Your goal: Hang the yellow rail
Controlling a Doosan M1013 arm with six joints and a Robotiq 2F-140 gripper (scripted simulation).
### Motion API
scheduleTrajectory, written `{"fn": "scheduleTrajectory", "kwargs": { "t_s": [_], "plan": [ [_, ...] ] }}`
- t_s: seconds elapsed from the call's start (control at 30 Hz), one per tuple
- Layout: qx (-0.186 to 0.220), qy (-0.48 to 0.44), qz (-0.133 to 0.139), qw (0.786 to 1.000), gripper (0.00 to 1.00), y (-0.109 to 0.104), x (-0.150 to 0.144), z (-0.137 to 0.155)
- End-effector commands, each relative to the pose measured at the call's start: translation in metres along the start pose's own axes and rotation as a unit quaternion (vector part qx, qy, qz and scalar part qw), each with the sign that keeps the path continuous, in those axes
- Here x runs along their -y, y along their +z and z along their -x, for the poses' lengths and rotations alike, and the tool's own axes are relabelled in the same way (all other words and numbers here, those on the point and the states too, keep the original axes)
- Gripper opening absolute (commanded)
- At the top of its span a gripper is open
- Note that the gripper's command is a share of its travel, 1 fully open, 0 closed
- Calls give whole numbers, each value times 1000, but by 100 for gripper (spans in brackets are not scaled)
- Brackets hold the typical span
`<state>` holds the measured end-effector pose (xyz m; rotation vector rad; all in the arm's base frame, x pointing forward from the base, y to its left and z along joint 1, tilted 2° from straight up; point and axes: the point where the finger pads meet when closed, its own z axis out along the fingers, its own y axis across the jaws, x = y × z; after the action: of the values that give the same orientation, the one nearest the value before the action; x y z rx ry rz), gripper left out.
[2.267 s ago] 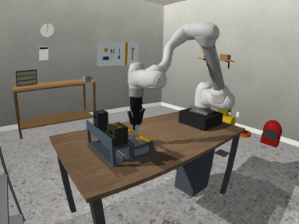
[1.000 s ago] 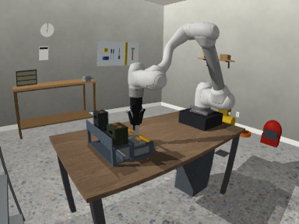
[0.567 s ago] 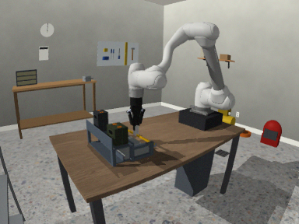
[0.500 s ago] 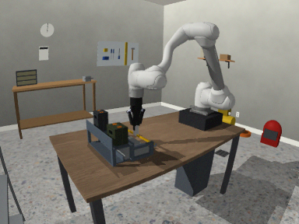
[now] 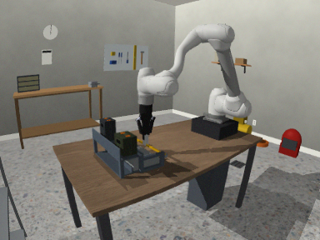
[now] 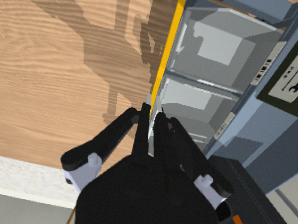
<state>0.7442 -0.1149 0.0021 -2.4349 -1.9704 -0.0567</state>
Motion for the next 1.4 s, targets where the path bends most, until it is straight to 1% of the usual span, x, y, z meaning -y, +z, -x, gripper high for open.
{"fn": "scheduleTrajectory", "kwargs": {
  "t_s": [0.0,0.17,0.2,0.33,0.73,0.77,1.37],
  "plan": [
    [1,-1,1,1000,10,4,2,-2],
    [1,-1,1,1000,10,4,2,-2],
    [0,0,0,1000,10,1,0,0],
    [1,-1,1,1000,10,5,2,-2],
    [1,-1,1,1000,10,5,2,-2],
    [0,0,0,1000,10,1,0,0],
    [0,-1,0,1000,10,2,0,0]
  ]
}}
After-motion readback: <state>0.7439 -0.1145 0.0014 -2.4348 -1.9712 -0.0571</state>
